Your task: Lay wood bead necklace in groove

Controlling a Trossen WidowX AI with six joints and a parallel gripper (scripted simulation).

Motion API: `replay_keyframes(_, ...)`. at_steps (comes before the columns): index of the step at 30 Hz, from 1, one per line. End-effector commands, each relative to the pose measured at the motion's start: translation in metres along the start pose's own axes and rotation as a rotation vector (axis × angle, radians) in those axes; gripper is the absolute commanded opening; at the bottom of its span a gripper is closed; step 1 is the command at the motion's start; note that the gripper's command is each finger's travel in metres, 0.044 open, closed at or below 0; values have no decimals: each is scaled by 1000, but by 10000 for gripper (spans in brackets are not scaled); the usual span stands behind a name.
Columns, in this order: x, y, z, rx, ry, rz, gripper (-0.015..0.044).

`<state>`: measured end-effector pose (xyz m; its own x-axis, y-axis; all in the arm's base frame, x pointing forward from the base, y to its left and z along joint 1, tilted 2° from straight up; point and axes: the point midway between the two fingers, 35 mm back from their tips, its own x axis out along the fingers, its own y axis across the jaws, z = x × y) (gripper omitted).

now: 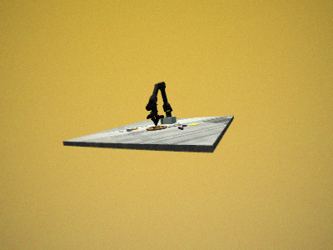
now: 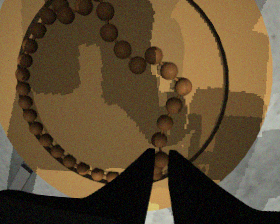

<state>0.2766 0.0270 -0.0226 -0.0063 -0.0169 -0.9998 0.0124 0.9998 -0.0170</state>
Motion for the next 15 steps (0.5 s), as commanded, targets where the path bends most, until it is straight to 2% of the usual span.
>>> replay_keyframes(1,0,-13,-5,1,4,-5,0)
replay_keyframes(15,6,-17,-6,1,5,-5,0)
